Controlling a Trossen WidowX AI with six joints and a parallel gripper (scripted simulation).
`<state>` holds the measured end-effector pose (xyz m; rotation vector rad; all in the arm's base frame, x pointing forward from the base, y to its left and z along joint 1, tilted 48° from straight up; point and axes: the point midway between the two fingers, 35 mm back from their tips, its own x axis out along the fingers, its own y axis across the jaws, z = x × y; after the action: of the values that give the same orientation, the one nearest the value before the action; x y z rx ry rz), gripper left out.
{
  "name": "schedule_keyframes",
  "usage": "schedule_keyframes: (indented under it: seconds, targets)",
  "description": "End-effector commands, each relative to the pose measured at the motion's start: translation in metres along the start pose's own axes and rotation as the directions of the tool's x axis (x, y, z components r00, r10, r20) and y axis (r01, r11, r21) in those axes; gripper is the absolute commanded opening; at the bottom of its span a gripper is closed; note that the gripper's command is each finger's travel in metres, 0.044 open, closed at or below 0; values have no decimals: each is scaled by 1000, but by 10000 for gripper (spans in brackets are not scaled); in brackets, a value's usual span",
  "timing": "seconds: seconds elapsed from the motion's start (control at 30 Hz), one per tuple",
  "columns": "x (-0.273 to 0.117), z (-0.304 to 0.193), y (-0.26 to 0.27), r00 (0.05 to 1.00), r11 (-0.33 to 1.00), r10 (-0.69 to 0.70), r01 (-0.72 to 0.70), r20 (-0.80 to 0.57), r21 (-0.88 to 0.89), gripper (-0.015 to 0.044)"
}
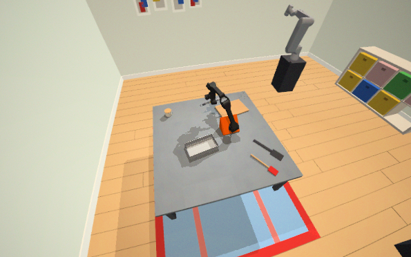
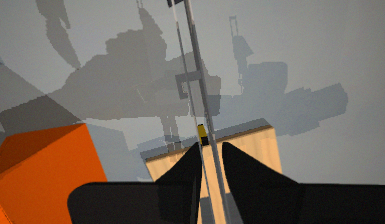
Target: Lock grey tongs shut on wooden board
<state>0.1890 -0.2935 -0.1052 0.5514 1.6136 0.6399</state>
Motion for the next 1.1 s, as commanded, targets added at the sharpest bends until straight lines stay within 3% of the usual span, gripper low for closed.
schedule_keyframes:
  seconds: [0.0,1.07]
  targets:
    - [-6,-28,-16,1000,998,-20,19,-6,-63,-150]
    - [16,-264,-63,998,871,4,-34,-63,-490,-150]
